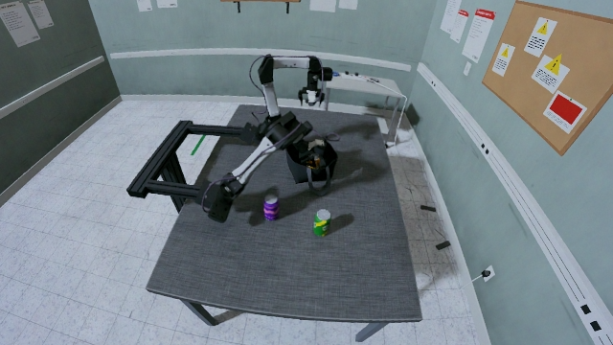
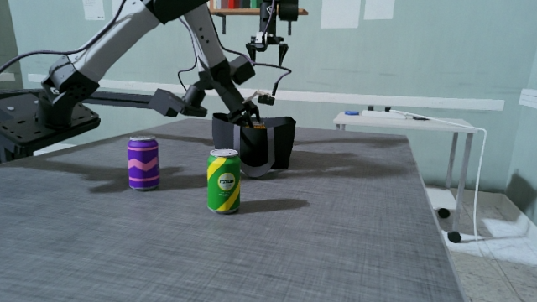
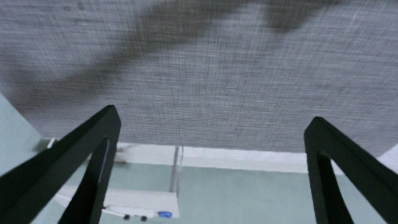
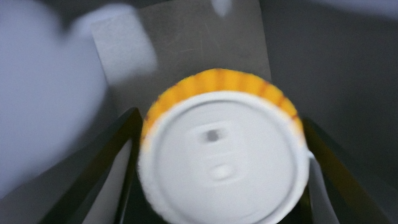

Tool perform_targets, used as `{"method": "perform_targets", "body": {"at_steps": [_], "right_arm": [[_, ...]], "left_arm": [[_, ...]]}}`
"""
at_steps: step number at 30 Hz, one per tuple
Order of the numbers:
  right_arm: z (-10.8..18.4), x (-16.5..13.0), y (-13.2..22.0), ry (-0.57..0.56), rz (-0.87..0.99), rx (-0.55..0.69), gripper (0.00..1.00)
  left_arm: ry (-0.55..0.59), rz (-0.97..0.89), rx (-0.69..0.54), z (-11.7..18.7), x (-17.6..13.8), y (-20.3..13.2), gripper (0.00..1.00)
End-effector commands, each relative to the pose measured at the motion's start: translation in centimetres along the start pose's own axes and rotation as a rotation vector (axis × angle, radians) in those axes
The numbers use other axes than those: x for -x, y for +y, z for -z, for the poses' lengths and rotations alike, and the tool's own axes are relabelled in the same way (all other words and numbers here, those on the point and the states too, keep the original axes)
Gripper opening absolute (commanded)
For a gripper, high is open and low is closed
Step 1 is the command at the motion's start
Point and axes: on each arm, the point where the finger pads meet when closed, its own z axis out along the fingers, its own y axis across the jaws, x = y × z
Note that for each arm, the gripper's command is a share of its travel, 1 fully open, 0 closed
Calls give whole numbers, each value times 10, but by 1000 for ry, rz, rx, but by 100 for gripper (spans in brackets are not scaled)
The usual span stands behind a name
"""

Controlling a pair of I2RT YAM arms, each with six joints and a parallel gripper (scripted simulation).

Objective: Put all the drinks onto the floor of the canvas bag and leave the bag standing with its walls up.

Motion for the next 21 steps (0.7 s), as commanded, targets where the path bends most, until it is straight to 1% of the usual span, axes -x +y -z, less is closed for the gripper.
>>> {"method": "perform_targets", "body": {"at_steps": [1,8,12,13,21], "right_arm": [[33,33,6,-38,-37,22,86],[50,45,5,-35,-35,19,86],[48,42,10,-37,-34,27,86],[56,48,3,-30,-30,16,86],[78,65,3,-35,-39,20,86]], "left_arm": [[6,3,13,-1,0,3,100],[6,3,13,-1,0,3,100],[6,3,13,-1,0,3,100],[6,3,13,-1,0,3,100],[6,3,13,-1,0,3,100]]}}
